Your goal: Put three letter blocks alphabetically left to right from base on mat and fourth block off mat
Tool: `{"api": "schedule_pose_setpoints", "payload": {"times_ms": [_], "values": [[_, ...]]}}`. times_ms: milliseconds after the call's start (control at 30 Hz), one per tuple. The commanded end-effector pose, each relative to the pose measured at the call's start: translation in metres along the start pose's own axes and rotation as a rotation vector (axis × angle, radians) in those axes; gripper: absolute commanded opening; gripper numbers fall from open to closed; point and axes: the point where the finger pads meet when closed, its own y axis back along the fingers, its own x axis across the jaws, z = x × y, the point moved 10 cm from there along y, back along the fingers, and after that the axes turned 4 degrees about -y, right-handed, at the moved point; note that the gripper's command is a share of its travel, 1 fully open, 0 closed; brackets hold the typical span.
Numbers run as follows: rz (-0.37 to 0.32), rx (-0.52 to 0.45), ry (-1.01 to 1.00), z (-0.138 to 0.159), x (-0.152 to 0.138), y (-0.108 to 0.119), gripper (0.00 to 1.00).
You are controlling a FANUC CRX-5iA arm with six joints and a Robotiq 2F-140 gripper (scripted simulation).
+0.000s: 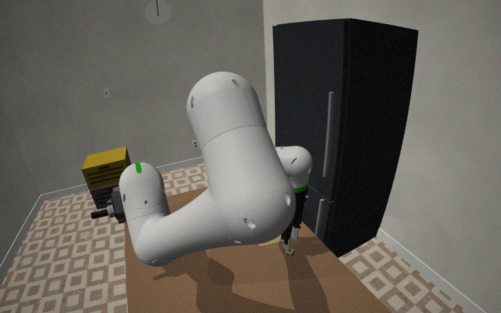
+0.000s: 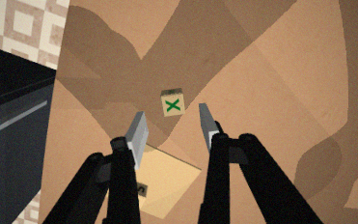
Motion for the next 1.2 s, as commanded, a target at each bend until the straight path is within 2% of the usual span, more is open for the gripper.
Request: {"api": "schedule_pose_setpoints", "payload": {"times_ms": [0,467,1167], "values": [[0.0,0.0,0.0,0.0,0.0,-0.003,0.4],[0.0,0.0,0.0,0.0,0.0,-0.024,0.4],[0.0,0.0,0.0,0.0,0.0,-0.033,0.4]]}}
